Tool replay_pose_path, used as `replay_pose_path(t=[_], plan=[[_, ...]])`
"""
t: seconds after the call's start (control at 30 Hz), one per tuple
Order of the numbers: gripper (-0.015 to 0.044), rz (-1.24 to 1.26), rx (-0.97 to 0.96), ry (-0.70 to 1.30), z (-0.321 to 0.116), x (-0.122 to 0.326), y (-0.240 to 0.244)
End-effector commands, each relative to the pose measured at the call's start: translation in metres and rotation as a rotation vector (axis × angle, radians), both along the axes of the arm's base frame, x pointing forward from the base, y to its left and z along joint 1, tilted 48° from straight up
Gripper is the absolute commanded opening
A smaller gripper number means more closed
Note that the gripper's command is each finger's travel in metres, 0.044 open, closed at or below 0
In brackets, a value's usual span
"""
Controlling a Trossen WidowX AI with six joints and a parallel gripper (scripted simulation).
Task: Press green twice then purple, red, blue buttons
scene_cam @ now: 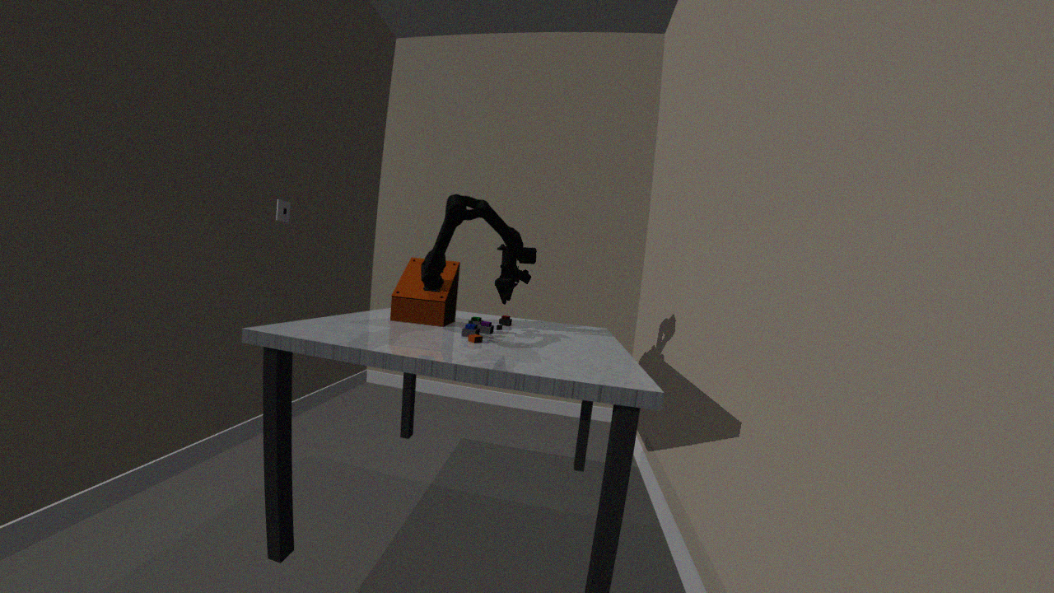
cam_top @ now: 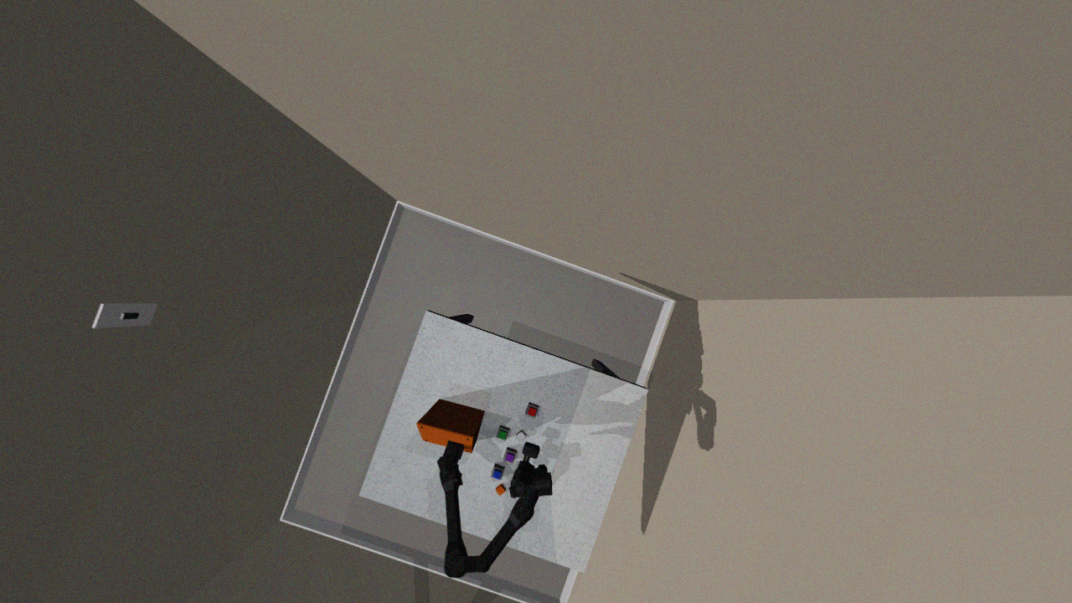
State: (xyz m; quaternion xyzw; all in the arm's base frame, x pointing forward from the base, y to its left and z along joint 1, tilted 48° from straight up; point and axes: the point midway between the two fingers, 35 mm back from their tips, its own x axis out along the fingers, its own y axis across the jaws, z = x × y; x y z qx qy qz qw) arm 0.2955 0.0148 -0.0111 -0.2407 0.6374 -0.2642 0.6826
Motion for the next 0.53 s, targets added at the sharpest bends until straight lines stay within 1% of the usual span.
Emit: replay_pose_path(t=[0.0, 0.17, 0.27, 0.5], plan=[[0.0400, -0.006, -0.011, 0.014, -0.036, -0.003, 0.045], [0.0400, -0.018, -0.056, 0.009, -0.087, -0.023, 0.100], [0.0400, -0.024, -0.086, -0.001, -0.112, -0.038, 0.122], [0.0400, -0.024, -0.089, -0.002, -0.114, -0.040, 0.123]])
